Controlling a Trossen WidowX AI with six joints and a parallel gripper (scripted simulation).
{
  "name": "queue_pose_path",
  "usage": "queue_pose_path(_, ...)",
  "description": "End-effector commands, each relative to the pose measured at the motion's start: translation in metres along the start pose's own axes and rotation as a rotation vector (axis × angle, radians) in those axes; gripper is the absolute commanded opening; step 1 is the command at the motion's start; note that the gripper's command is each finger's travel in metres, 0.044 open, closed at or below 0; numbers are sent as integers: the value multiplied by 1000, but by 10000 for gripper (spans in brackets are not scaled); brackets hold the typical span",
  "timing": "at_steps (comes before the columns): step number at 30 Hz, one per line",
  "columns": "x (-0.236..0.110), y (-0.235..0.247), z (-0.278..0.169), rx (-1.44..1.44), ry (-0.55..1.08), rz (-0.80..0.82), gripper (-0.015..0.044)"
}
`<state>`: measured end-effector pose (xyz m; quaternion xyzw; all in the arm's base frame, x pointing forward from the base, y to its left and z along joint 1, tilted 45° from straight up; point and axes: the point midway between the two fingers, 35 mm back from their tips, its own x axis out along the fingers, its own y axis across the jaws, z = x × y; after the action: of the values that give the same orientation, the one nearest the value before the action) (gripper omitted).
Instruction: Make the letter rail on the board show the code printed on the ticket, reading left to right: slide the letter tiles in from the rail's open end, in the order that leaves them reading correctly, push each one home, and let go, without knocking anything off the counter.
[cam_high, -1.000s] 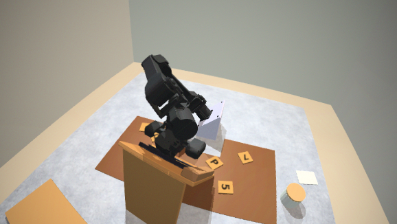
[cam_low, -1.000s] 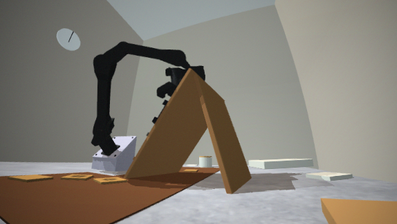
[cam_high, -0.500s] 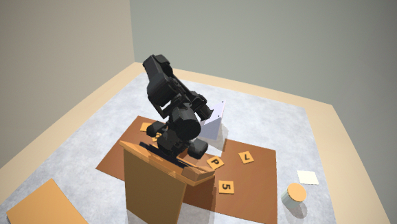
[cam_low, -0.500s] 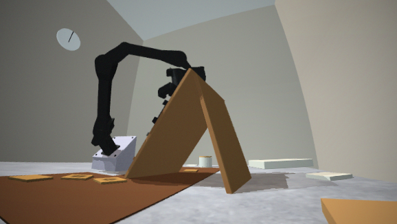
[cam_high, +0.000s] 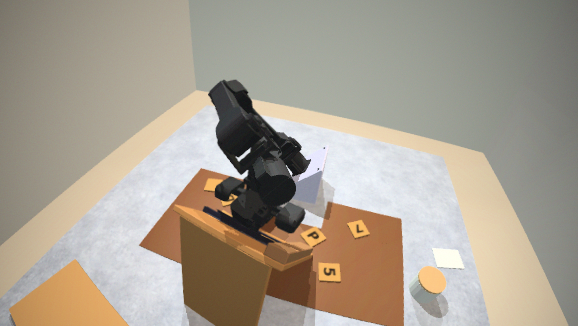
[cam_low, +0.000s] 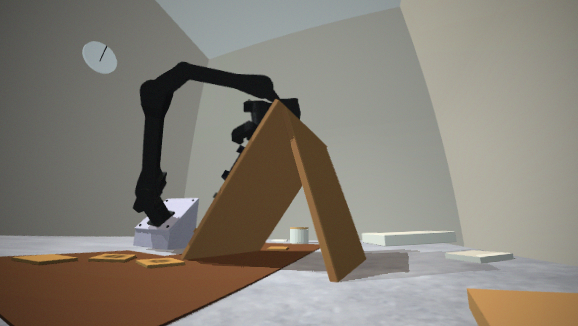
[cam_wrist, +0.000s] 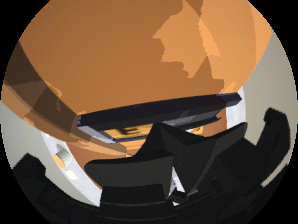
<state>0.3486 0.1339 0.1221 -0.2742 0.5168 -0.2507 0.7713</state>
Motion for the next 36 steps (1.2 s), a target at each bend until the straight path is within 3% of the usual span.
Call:
queue_pose_path(1,0,2,0,4,1,1,0)
queue_pose_path(36,-22,2,-20,2,2,2,0)
